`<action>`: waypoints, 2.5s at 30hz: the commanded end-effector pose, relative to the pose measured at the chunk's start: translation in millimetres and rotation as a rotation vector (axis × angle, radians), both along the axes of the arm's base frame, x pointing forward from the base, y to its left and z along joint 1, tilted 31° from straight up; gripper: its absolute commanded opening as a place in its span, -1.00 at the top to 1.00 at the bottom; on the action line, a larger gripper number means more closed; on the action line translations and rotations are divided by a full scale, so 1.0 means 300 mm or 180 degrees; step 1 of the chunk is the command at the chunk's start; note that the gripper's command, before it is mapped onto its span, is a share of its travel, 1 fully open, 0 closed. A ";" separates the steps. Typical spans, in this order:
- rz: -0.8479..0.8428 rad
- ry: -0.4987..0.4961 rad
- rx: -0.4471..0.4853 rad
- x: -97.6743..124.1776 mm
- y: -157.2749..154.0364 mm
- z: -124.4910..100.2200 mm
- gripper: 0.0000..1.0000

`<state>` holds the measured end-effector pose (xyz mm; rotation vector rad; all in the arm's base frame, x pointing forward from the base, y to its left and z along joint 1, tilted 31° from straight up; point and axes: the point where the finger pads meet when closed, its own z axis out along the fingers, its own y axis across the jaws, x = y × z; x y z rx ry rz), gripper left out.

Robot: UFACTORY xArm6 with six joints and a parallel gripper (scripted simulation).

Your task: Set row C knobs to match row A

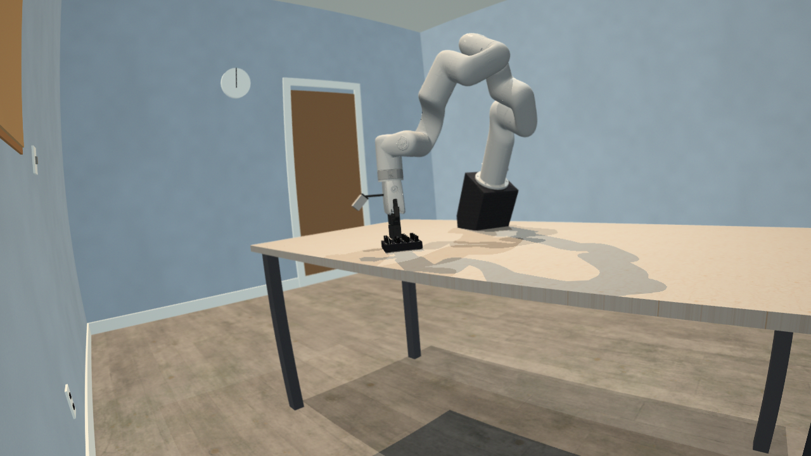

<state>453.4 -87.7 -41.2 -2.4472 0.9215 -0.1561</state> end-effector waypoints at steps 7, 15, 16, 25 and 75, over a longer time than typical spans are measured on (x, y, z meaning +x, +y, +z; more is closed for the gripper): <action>-0.0004 -0.0008 -0.0004 0.004 -0.002 0.001 0.61; -0.0004 -0.0008 -0.0004 0.004 -0.002 0.001 0.61; -0.0004 -0.0008 -0.0004 0.004 -0.002 0.001 0.61; -0.0004 -0.0008 -0.0004 0.004 -0.002 0.001 0.61; -0.0010 -0.0006 -0.0003 0.004 -0.002 0.001 0.84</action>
